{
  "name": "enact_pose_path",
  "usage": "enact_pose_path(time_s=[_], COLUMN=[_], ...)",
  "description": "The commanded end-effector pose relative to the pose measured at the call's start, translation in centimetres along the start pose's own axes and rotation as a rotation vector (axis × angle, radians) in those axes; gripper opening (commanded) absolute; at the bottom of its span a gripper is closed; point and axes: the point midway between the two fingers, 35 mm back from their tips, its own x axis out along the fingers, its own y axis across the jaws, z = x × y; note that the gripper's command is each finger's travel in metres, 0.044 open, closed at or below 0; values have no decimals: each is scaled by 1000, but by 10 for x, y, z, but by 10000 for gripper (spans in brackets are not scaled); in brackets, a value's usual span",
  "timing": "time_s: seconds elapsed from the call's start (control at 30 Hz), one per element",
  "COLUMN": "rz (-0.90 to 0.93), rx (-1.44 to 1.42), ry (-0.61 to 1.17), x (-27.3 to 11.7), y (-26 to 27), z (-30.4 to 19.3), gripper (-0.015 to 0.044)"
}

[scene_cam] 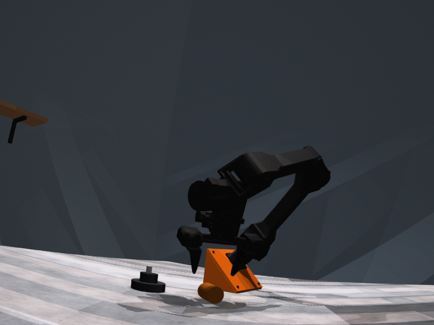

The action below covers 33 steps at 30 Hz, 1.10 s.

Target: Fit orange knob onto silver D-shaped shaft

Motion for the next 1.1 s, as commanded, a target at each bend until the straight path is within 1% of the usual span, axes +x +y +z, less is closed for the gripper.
enact_pose_path(time_s=[0.0, 1.03, 1.07], rz=[-10, -11, -11], rx=[8, 7, 7], ry=[-1, 1, 1], x=[9, 51, 51], y=[-1, 0, 0], z=[-1, -17, -17], gripper=[440, 440, 414])
